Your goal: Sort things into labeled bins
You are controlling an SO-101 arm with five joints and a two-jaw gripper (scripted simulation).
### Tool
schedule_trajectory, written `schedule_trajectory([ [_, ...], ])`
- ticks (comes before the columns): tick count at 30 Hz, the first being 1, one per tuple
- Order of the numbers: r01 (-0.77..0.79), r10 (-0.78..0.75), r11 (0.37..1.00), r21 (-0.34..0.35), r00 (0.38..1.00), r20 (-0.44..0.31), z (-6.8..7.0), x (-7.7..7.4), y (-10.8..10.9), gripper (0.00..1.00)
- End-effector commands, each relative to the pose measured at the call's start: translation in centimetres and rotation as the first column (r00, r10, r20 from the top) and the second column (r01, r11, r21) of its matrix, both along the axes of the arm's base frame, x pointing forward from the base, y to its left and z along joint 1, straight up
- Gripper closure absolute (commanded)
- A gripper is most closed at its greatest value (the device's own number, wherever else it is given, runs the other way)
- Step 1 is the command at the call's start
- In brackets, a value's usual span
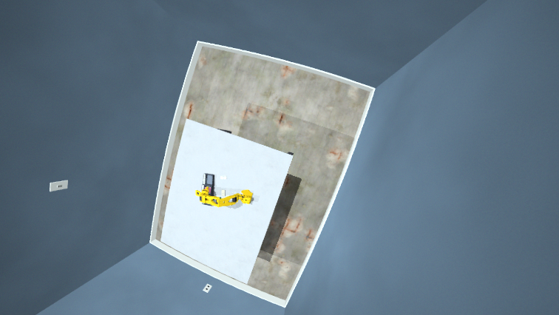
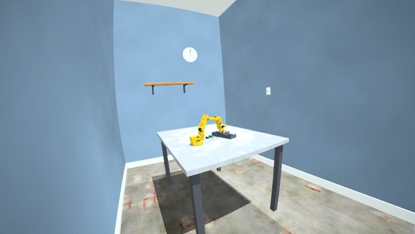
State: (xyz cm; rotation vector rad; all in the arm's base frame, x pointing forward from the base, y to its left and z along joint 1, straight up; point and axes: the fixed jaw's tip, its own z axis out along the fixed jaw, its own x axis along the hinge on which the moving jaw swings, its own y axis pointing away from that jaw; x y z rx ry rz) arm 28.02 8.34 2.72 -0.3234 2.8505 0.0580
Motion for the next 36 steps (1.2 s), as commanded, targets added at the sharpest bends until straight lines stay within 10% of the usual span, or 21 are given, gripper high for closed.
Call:
schedule_trajectory([
  [1,0.000,-0.001,1.000,0.018,0.998,0.055,1.3,0.5,0.4,0.72],
  [17,-0.001,-0.001,1.000,0.018,0.998,0.055,1.6,0.5,0.3,0.68],
  [36,-0.001,0.000,1.000,0.018,0.998,0.055,5.7,-0.6,0.0,0.68],
])
